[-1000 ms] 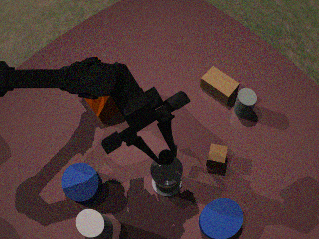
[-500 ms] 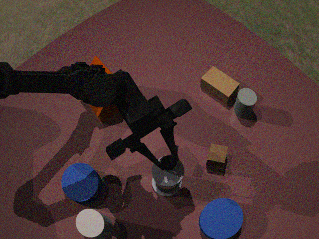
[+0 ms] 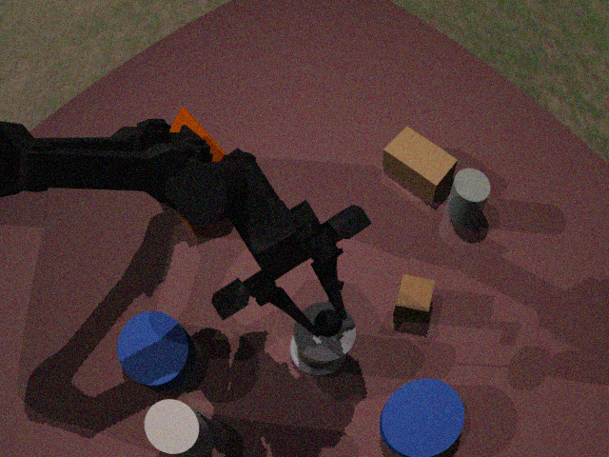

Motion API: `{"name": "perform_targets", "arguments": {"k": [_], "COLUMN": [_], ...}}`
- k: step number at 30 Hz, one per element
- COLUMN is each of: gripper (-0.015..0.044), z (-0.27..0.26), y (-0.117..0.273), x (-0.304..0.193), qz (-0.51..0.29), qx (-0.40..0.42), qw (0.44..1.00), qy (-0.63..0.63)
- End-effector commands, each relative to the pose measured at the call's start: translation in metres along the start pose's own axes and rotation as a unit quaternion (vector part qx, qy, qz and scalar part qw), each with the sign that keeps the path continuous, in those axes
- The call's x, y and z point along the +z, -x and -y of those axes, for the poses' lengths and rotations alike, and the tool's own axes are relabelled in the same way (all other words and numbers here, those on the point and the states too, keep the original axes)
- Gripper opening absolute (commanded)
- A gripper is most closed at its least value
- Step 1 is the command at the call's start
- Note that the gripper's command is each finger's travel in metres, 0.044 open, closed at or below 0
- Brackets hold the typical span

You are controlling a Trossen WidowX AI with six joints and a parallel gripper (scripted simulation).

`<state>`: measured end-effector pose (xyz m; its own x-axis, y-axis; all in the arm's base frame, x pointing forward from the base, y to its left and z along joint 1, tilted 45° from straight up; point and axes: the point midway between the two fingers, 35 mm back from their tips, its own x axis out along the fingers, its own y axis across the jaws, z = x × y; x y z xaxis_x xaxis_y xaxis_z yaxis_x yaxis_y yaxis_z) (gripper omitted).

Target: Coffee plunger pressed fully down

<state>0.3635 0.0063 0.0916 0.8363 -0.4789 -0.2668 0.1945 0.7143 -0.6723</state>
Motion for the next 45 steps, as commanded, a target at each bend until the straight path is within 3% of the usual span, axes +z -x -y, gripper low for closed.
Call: {"name": "perform_targets", "arguments": {"k": [1, 45], "gripper": [0.0125, 0.0125], "z": [0.0011, -0.0047], "y": [-0.0075, -0.0106], "x": [-0.0216, -0.0135], "qz": [-0.029, -0.023], "qx": [-0.006, -0.004], "qw": [0.999, 1.000], "qy": [0.020, 0.017]}}
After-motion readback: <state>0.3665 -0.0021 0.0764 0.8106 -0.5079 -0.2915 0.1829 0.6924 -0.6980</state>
